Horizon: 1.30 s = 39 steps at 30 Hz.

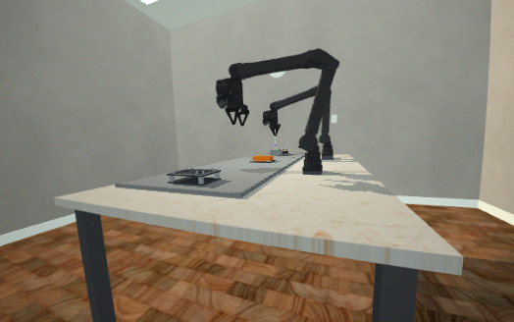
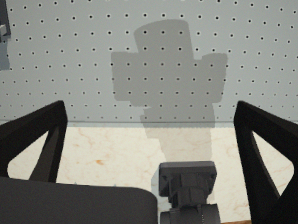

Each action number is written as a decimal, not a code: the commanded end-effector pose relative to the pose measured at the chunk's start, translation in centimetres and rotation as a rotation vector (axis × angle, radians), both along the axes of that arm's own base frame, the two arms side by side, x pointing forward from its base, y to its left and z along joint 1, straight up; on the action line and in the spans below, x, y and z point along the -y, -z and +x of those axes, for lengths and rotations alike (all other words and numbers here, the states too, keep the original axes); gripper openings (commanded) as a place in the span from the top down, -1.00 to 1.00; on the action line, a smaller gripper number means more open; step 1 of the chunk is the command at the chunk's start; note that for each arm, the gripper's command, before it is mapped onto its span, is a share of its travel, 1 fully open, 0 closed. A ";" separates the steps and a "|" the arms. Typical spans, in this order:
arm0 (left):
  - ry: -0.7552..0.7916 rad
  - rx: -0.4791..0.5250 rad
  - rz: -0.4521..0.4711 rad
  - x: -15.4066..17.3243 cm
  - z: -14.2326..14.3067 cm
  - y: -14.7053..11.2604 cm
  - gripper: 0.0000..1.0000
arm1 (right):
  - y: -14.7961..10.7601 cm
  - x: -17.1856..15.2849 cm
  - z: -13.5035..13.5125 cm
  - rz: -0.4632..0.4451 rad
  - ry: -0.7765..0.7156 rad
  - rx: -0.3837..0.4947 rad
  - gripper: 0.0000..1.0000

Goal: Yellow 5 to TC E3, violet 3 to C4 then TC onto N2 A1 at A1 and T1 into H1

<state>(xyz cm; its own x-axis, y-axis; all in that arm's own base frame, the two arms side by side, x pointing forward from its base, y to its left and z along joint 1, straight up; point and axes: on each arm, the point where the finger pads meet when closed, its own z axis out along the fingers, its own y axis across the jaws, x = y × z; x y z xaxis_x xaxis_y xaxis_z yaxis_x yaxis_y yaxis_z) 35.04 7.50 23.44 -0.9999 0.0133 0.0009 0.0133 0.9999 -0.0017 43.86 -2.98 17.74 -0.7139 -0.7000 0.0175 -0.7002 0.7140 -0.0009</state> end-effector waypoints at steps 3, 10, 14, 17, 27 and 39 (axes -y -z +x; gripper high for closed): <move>0.001 0.036 0.009 -0.2 0.9 -1.4 -1.00 | -1.9 -1.0 0.7 -0.001 0.010 0.062 0.82; 0.001 0.036 0.009 -0.2 0.9 -1.4 -1.00 | -1.3 -2.2 0.2 0.001 0.010 0.045 0.82; 0.001 0.036 0.009 -0.2 0.9 -1.4 -1.00 | -1.2 -2.9 0.1 0.002 0.010 0.043 0.82; 0.001 0.036 0.009 -0.2 0.9 -1.4 -1.00 | -1.2 -3.4 0.1 0.002 0.010 0.042 0.82; 0.001 0.036 0.009 -0.2 0.9 -1.4 -1.00 | -1.2 -4.7 0.0 0.003 0.010 0.038 0.82; 0.001 0.036 0.009 -0.2 0.9 -1.4 -1.00 | -1.9 -6.4 0.4 0.006 0.010 0.051 0.82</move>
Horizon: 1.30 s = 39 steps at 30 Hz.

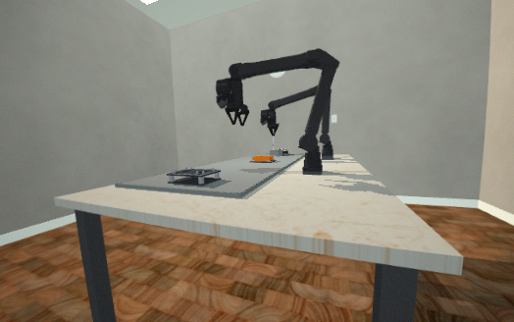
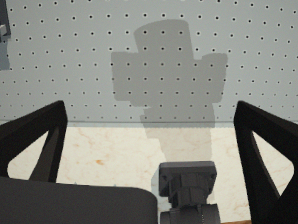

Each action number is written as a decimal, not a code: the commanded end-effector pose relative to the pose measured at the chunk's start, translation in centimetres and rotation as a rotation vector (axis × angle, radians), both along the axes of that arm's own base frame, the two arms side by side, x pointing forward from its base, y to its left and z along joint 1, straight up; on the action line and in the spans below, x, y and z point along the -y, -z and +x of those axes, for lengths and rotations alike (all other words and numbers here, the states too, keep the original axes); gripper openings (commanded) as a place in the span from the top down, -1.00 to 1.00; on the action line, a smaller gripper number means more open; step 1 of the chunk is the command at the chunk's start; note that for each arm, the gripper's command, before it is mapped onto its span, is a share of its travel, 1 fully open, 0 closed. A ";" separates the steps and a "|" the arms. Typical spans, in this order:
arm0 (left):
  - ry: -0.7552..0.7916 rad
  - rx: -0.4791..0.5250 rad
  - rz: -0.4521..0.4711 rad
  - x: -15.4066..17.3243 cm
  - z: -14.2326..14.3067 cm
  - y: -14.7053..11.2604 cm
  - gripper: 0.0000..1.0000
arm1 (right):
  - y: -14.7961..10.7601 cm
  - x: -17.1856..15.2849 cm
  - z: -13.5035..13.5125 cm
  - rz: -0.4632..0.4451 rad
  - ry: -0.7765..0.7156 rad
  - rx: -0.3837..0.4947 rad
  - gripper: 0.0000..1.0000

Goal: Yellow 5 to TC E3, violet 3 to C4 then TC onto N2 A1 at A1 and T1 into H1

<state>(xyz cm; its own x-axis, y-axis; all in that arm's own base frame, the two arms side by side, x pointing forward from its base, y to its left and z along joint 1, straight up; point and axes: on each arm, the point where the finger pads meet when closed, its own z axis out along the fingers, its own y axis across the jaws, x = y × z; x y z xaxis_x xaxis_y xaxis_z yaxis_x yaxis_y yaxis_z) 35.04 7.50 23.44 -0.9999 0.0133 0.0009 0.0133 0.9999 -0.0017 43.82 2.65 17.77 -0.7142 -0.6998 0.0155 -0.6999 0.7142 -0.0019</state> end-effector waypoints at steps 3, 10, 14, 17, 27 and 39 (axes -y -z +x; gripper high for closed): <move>0.001 0.036 0.009 -0.2 0.9 -1.4 -1.00 | -2.3 -1.3 0.7 0.007 0.010 0.057 0.82; 0.001 0.036 0.009 -0.2 0.9 -1.4 -1.00 | -2.6 -2.6 1.6 0.009 0.010 0.061 0.82; 0.001 0.036 0.009 -0.2 0.9 -1.4 -1.00 | -2.3 -3.0 1.6 0.008 0.010 0.052 0.82; 0.001 0.036 0.009 -0.2 0.9 -1.4 -1.00 | -1.8 -3.5 1.6 0.007 0.010 0.038 0.82; 0.001 0.036 0.009 -0.2 0.9 -1.4 -1.00 | -1.8 -5.2 1.5 0.008 0.010 0.036 0.82; 0.001 0.036 0.009 -0.2 0.9 -1.4 -1.00 | -1.8 -6.9 1.5 0.010 0.010 0.035 0.82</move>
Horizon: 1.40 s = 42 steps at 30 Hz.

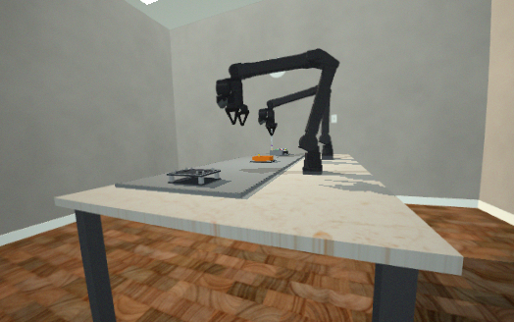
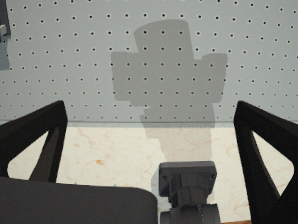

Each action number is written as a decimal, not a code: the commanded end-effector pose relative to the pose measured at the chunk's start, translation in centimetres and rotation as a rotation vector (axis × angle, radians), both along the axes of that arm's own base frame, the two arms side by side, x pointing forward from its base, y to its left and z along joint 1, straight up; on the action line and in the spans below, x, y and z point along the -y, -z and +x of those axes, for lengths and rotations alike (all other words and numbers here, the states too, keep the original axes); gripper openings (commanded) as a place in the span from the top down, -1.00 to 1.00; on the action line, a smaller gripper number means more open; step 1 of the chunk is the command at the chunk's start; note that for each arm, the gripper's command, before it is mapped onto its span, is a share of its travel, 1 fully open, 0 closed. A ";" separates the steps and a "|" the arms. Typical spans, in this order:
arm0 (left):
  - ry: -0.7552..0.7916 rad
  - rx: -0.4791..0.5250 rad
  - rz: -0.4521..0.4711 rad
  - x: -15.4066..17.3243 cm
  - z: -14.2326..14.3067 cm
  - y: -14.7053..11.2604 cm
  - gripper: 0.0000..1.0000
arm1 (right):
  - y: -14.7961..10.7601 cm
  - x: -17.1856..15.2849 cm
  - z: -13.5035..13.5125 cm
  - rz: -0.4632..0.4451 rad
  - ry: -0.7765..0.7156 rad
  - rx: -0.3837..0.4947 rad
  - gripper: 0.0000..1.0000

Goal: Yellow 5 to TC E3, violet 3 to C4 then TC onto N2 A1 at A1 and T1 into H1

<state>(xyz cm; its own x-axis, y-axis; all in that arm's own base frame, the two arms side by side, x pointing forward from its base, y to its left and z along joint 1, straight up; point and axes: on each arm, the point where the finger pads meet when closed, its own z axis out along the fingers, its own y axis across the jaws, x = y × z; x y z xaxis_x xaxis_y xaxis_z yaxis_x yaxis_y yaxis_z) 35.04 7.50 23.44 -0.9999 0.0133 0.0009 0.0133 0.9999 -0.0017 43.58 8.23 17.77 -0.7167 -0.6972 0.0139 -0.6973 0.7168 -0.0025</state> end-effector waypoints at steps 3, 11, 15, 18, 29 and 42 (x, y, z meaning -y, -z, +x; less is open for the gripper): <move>0.001 0.036 0.009 -0.2 0.9 -1.4 -1.00 | -1.8 -1.9 1.7 0.009 0.006 0.032 0.82; 0.001 0.036 0.009 -0.2 0.9 -1.4 -1.00 | -1.8 -2.9 1.6 0.010 0.006 0.032 0.82; 0.001 0.036 0.009 -0.2 0.9 -1.4 -1.00 | -1.8 -3.6 1.6 0.010 0.006 0.032 0.82; 0.001 0.036 0.009 -0.2 0.9 -1.4 -1.00 | -1.8 -4.1 1.6 0.011 0.006 0.032 0.82; 0.001 0.036 0.009 -0.2 0.9 -1.4 -1.00 | -1.8 -5.7 1.5 0.012 0.006 0.031 0.82; 0.001 0.036 0.009 -0.2 0.9 -1.4 -1.00 | -1.8 -7.7 1.5 0.014 0.006 0.030 0.82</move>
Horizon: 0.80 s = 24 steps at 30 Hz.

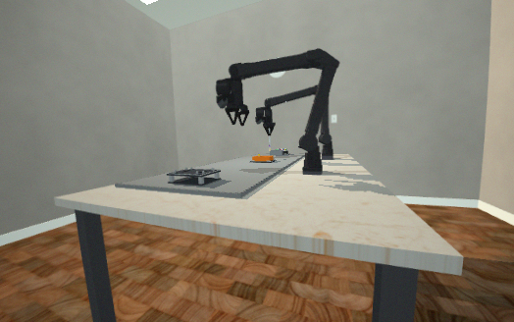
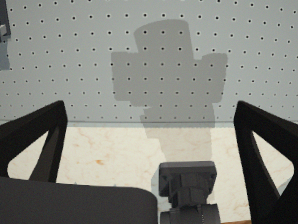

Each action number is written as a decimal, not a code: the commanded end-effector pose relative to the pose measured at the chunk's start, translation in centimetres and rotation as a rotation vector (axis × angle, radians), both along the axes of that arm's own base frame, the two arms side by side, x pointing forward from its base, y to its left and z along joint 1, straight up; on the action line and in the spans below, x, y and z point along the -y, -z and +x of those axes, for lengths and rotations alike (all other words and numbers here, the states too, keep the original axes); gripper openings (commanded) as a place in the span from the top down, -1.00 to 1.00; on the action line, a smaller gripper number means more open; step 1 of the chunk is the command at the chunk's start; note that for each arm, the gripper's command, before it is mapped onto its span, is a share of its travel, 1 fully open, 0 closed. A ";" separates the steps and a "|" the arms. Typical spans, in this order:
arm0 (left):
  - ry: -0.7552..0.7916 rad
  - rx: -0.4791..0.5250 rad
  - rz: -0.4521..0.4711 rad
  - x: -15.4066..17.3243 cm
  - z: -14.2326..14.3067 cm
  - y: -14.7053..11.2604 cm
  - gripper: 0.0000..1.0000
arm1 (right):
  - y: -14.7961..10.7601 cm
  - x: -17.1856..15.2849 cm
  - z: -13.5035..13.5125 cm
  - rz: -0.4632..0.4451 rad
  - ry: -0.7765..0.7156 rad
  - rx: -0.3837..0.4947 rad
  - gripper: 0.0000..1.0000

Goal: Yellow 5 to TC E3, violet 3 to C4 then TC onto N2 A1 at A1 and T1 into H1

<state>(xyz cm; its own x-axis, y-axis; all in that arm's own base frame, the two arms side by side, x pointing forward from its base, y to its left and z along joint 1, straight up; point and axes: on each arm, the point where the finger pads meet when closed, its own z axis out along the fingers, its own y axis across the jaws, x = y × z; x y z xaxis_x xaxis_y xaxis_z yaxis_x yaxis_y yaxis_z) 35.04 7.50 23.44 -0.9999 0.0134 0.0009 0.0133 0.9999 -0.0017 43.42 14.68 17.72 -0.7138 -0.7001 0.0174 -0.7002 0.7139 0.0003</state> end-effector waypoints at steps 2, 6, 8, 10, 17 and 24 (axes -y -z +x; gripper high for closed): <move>0.001 0.036 0.009 -0.2 0.9 -1.4 -1.00 | -1.9 -1.5 1.6 0.014 0.010 0.035 0.82; 0.001 0.036 0.009 -0.2 0.9 -1.4 -1.00 | -1.9 -2.2 1.6 0.014 0.010 0.035 0.82; 0.001 0.036 0.009 -0.2 0.9 -1.4 -1.00 | -1.9 -2.5 1.6 0.015 0.010 0.034 0.82; 0.001 0.036 0.009 -0.2 0.9 -1.4 -1.00 | -1.9 -2.8 1.6 0.015 0.010 0.034 0.82; 0.001 0.036 0.009 -0.2 0.9 -1.4 -1.00 | -1.9 -3.9 1.5 0.016 0.010 0.034 0.82; 0.001 0.036 0.009 -0.2 0.9 -1.4 -1.00 | -1.9 -4.9 1.5 0.016 0.010 0.034 0.82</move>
